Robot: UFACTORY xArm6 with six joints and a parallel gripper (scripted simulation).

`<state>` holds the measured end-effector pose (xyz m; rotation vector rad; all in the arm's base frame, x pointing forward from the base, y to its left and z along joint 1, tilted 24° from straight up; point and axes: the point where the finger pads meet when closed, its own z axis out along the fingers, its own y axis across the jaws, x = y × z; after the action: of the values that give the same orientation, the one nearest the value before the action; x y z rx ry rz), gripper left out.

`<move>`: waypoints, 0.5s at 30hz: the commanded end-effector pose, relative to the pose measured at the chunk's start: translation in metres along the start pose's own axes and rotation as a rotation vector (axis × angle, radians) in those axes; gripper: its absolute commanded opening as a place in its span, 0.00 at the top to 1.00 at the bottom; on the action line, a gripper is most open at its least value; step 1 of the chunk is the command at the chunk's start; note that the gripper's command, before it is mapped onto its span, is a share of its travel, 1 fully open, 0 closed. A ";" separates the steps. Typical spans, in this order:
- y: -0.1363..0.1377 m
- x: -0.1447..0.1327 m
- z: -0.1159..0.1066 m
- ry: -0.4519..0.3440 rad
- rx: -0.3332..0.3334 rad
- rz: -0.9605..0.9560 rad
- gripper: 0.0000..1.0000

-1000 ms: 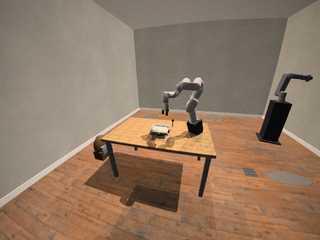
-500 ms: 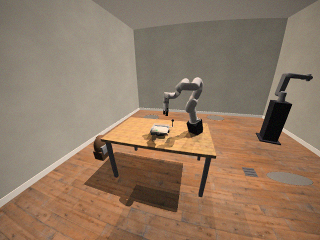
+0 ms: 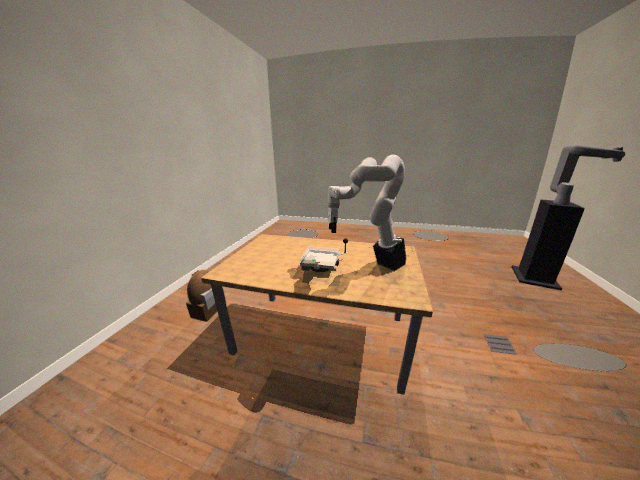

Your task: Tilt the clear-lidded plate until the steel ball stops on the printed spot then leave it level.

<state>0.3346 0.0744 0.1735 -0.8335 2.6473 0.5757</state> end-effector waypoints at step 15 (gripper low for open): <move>-0.027 0.026 0.014 0.007 0.025 0.303 0.00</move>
<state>0.3328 0.0576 0.1531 -0.5746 2.7550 0.6017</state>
